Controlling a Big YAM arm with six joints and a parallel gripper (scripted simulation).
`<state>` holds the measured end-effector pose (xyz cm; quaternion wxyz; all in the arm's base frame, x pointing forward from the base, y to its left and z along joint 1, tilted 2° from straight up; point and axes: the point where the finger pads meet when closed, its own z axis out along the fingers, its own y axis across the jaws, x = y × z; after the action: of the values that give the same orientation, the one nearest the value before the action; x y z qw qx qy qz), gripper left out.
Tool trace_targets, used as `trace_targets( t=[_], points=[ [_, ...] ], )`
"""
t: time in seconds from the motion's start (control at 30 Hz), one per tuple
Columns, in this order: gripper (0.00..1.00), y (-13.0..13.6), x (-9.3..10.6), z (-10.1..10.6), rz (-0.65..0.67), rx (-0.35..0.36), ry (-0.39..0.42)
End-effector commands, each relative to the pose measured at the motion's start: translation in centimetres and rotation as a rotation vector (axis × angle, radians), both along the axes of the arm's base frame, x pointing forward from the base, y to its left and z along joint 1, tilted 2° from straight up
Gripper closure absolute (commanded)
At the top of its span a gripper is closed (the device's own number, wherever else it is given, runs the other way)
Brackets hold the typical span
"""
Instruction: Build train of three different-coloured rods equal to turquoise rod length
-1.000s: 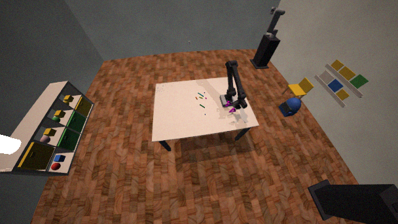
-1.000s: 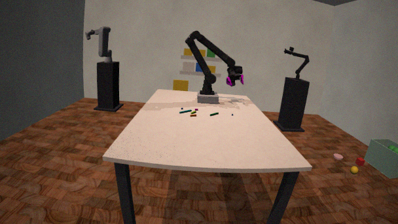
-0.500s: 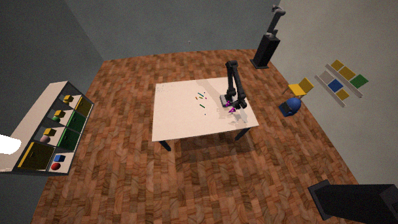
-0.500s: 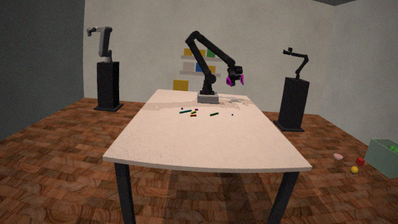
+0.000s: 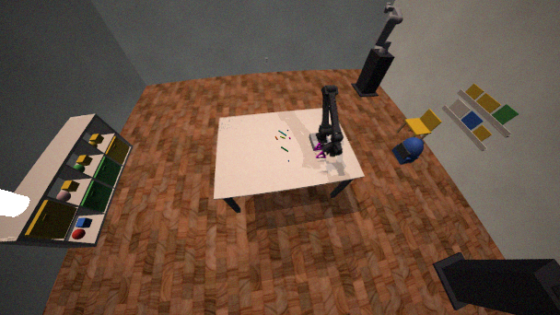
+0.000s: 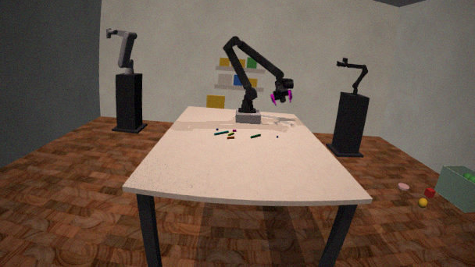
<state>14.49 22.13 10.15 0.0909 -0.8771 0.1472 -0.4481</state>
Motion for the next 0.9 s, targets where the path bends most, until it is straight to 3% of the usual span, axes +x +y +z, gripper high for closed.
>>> trace_targets(
  t=[0.0,0.03,0.1,0.13,0.2,0.23,0.37,0.4,0.47,0.5,0.6,0.63,0.73,0.77,0.87],
  points=[
    [0.0,1.7,1.0,1.5,-0.082,0.099,0.009],
    [0.0,1.5,1.6,1.3,-0.134,0.125,0.025],
    [0.0,0.8,1.6,0.7,-0.134,0.107,0.025],
    [0.0,1.2,2.4,1.2,-0.191,0.153,0.041],
    [0.0,1.2,2.4,1.2,-0.191,0.153,0.04],
    [0.0,0.9,3.2,1.0,-0.252,0.183,0.056],
    [0.0,0.9,3.2,1.0,-0.252,0.183,0.056],
    [0.0,0.5,4.0,0.8,-0.317,0.215,0.072],
    [0.0,-0.3,3.8,0.1,-0.318,0.195,0.072],
    [0.0,0.1,4.9,0.6,-0.386,0.25,0.086],
    [0.0,0.1,4.9,0.6,-0.386,0.249,0.084],
    [0.0,-0.4,5.8,0.3,-0.459,0.286,0.1],
    [0.0,-1.2,5.5,-0.4,-0.46,0.264,0.1],
    [0.0,-0.9,6.7,0.1,-0.535,0.325,0.114],
    [0.0,-0.9,6.7,0.1,-0.535,0.324,0.111]
  ],
)
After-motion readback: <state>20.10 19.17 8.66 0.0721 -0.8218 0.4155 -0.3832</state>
